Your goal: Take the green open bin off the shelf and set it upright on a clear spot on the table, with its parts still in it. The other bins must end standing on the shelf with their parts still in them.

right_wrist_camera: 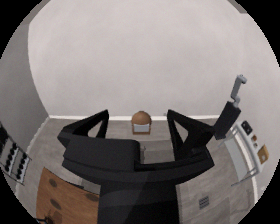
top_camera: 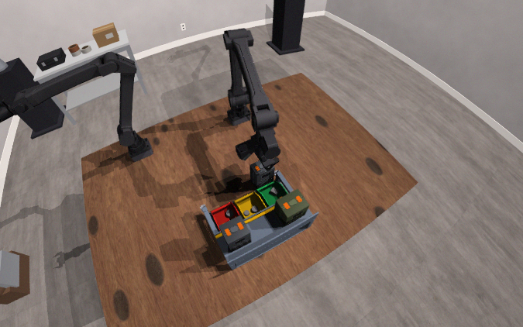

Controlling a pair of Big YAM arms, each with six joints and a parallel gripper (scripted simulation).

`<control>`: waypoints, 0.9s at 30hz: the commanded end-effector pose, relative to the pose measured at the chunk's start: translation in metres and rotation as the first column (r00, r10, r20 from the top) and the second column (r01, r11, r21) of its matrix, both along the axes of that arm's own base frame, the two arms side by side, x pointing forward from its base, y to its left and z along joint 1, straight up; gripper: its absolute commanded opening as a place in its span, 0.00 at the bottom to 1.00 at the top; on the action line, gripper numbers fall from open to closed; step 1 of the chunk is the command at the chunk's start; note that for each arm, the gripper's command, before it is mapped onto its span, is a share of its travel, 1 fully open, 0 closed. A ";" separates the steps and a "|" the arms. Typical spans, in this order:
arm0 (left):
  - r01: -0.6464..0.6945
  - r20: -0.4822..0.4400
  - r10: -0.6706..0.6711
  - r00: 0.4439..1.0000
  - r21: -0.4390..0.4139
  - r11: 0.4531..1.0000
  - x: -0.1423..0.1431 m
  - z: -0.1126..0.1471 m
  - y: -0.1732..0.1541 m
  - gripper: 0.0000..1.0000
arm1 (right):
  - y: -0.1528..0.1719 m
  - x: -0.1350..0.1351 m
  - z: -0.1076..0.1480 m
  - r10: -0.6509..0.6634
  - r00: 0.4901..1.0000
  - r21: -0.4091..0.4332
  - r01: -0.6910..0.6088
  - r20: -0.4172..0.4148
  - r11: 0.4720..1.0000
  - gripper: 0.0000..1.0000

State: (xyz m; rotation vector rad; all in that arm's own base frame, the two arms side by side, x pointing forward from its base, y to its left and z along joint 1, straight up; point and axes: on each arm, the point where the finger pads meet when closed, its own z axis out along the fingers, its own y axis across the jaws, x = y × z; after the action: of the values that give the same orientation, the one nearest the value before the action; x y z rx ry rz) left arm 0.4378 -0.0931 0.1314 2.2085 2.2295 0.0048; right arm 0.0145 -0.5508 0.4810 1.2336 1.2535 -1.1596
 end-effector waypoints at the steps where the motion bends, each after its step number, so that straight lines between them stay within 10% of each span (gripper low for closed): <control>1: 0.023 -0.001 -0.023 1.000 -0.002 1.000 0.001 0.002 -0.004 1.00 | 0.006 -0.006 0.019 -0.007 1.000 -0.053 0.007 -0.007 0.999 1.00; 3: 0.023 -0.004 -0.023 1.000 -0.002 1.000 0.000 0.001 -0.004 1.00 | 0.006 -0.006 0.019 -0.007 1.000 -0.053 0.007 -0.007 0.999 1.00; 4: 0.022 -0.007 -0.022 1.000 -0.001 1.000 -0.001 0.001 -0.004 0.00 | 0.006 -0.006 0.019 -0.007 1.000 -0.053 0.007 -0.007 0.999 1.00; 27: 0.026 -0.028 -0.026 0.999 0.002 1.000 -0.006 -0.006 -0.005 0.00 | 0.006 -0.006 0.019 -0.007 1.000 -0.053 0.007 -0.007 0.999 1.00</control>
State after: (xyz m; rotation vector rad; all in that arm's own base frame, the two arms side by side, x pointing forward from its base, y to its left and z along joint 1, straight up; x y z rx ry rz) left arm 0.4372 -0.0937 0.1312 2.2155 2.2244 0.0017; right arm 0.0145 -0.5508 0.4810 1.2335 1.2535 -1.1596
